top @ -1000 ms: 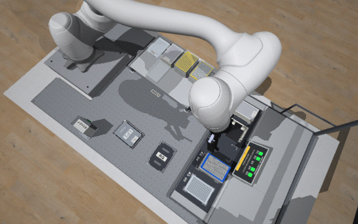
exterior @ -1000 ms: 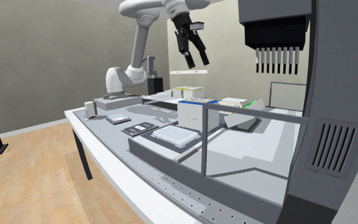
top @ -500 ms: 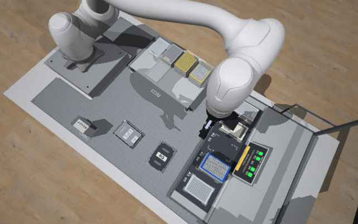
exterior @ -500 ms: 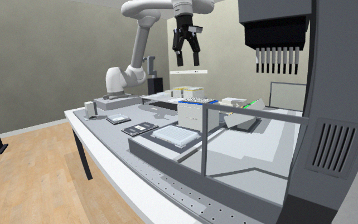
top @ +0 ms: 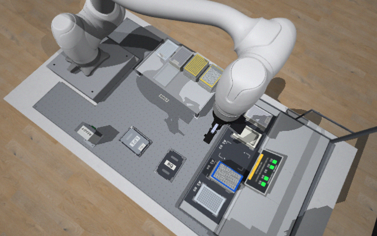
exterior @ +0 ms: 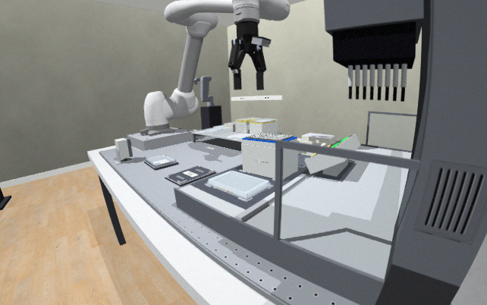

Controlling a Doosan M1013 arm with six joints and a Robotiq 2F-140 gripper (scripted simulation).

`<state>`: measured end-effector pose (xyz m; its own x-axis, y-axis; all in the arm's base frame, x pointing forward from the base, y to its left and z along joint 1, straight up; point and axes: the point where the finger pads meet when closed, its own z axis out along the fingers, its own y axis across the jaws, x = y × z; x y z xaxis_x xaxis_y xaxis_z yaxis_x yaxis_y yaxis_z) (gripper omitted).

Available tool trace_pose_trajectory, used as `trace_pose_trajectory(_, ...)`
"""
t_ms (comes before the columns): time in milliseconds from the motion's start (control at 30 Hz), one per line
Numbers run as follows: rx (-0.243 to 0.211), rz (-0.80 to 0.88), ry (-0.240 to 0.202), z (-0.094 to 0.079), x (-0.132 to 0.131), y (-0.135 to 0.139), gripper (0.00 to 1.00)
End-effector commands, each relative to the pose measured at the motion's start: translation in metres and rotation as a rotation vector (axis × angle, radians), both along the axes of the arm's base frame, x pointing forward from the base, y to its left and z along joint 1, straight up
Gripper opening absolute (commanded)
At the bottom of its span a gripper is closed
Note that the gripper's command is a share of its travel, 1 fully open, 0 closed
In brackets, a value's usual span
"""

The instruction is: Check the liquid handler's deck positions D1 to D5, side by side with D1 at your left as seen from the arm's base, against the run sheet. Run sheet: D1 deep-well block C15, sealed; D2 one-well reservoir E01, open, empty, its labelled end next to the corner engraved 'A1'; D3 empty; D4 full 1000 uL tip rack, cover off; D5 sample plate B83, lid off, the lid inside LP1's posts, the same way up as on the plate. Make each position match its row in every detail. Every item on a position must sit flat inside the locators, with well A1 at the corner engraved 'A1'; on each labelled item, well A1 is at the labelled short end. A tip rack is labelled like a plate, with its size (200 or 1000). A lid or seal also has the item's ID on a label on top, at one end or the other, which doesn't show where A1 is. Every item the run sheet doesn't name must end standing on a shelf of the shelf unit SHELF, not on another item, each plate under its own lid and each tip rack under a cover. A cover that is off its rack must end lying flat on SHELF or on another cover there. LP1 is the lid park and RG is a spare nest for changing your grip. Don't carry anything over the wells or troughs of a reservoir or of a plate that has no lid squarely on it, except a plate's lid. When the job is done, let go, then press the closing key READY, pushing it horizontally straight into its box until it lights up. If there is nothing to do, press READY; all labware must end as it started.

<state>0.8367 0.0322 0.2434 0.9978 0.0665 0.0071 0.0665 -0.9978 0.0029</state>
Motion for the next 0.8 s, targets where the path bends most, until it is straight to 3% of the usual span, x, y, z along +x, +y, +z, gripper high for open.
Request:
trace_pose_trajectory(0, 0.001, 0.002, -0.001, 0.001, 0.005, -0.006, 0.79)
trace_pose_trajectory(767, 0.001, 0.002, -0.001, 0.002, 0.069, -0.090, 0.79)
